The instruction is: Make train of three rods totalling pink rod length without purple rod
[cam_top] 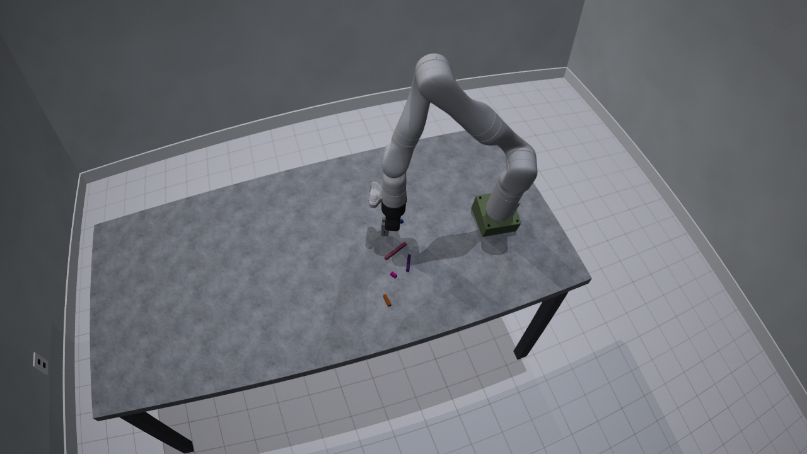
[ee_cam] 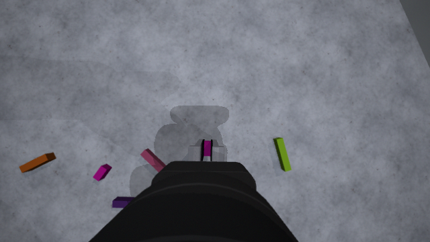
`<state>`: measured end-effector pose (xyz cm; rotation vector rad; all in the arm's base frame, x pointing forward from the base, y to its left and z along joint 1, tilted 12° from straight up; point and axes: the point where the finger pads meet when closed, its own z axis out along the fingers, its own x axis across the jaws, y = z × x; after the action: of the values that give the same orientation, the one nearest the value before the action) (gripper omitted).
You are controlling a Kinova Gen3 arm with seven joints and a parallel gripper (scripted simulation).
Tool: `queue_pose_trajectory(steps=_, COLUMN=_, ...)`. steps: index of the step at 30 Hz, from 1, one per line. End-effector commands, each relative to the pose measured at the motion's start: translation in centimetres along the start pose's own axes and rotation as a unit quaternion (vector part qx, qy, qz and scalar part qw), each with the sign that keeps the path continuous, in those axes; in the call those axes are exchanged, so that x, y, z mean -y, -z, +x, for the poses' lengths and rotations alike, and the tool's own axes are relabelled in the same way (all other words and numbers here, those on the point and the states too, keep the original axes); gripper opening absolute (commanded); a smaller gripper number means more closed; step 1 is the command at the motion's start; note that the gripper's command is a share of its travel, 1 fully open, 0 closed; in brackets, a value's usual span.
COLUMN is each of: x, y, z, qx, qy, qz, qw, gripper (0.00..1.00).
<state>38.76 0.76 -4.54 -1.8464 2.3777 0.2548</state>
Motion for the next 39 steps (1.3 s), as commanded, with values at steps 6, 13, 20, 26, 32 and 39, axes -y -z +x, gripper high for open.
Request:
queue_pose_trajectory(steps=6, x=0.06, y=-0.05, z=-0.13, qx=0.000, qy=0.007, qz=0.002, qw=1.000, gripper=0.24)
queue_pose_trajectory(steps=13, x=0.06, y=-0.05, z=-0.14, qx=0.000, qy=0.008, qz=0.002, qw=1.000, gripper=0.24)
queue_pose_trajectory(steps=20, x=0.08, y=-0.04, z=-0.16, qx=0.000, qy=0.011, qz=0.002, qw=1.000, gripper=0.24)
queue_pose_trajectory(steps=26, x=0.12, y=-0.03, z=-0.20, qx=0.000, qy=0.016, qz=0.002, qw=1.000, gripper=0.24)
queue_pose_trajectory(steps=32, x=0.12, y=-0.03, z=-0.21, qx=0.000, qy=0.016, qz=0.001, qw=1.000, gripper=0.24)
queue_pose_trajectory(steps=39, x=0.12, y=-0.03, z=-0.21, qx=0.000, qy=0.016, qz=0.001, qw=1.000, gripper=0.24)
